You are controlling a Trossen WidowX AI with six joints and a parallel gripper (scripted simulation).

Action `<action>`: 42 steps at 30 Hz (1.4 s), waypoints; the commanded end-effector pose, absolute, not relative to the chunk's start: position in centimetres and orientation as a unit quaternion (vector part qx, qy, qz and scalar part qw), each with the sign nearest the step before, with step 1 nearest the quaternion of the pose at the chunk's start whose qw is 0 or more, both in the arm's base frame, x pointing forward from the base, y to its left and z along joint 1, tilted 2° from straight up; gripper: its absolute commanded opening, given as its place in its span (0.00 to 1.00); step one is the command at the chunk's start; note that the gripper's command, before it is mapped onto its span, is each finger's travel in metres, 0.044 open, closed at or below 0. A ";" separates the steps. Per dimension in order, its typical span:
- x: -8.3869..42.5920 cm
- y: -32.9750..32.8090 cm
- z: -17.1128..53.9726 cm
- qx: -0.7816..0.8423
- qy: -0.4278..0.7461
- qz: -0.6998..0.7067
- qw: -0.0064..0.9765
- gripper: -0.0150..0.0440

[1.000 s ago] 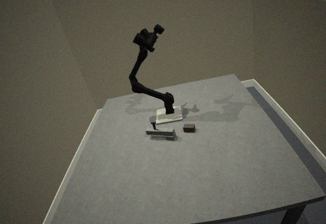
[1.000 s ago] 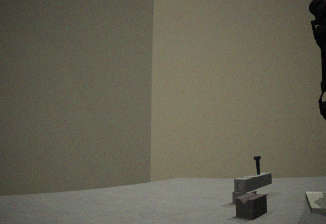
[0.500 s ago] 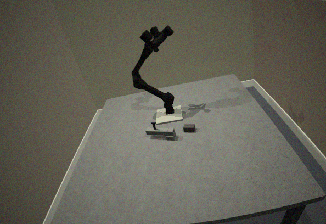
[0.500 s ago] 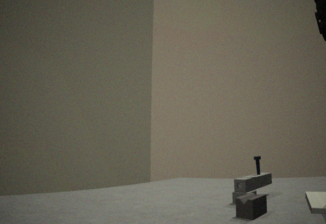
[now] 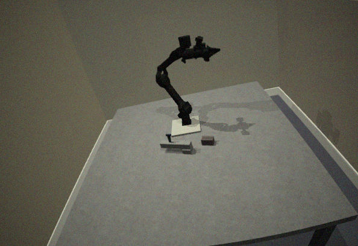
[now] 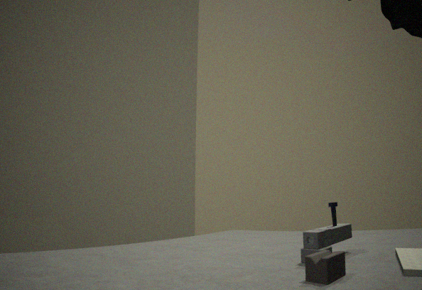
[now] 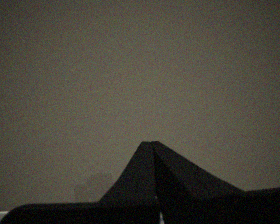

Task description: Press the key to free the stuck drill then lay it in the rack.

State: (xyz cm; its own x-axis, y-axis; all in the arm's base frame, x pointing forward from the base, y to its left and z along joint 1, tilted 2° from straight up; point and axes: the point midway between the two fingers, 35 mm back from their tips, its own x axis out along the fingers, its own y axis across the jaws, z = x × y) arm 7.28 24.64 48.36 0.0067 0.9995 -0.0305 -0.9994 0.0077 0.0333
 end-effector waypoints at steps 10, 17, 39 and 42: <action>24.9 20.1 36.0 -0.019 0.270 0.421 0.866 0.25; 30.5 12.0 28.7 -0.002 0.416 0.244 0.876 0.25; 27.1 -8.9 16.1 0.100 0.704 -0.099 0.696 0.25; 27.3 -8.7 16.1 0.101 0.700 -0.098 0.701 0.25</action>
